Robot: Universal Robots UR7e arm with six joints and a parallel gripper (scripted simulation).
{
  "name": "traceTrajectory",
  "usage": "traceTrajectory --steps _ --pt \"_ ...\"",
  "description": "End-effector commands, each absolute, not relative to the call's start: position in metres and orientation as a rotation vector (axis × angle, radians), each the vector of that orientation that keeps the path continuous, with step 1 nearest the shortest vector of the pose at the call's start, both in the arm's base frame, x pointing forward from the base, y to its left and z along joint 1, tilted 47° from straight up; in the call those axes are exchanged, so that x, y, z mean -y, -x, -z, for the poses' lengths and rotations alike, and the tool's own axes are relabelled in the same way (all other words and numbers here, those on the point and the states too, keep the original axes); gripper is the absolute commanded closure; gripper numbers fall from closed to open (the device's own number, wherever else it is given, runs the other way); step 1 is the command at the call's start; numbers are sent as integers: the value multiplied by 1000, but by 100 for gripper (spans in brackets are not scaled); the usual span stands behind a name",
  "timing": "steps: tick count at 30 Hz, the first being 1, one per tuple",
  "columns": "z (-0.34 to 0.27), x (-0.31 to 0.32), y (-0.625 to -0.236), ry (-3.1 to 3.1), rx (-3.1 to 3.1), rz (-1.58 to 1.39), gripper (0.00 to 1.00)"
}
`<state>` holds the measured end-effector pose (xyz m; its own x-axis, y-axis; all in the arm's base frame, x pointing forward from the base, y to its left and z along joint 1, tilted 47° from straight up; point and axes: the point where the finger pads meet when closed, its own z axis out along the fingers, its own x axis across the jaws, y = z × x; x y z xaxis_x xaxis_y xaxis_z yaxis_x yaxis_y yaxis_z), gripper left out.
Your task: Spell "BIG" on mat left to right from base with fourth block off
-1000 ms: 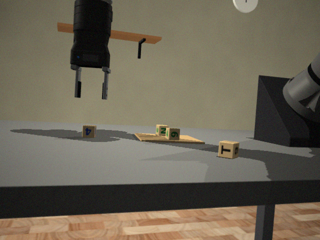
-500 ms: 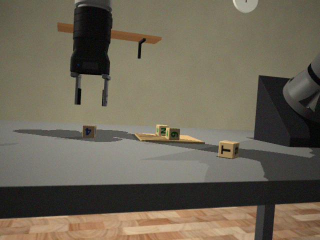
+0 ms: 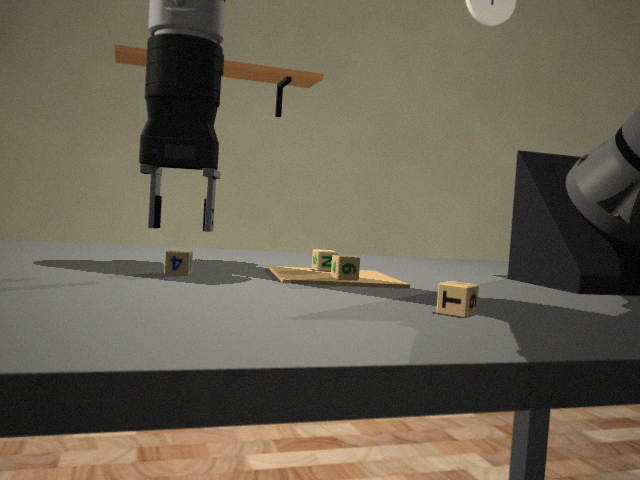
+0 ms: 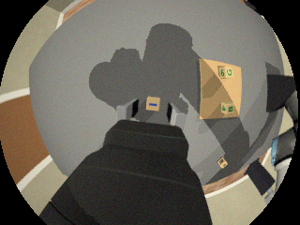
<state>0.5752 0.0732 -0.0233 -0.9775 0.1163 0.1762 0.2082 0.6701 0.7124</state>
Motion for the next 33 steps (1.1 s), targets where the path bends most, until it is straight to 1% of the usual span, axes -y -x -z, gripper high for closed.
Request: traceTrajectory --steps 1,33 --pt "28 -79 -574 271 2762 1202 0" --pt "34 -84 -575 270 2765 1201 0"
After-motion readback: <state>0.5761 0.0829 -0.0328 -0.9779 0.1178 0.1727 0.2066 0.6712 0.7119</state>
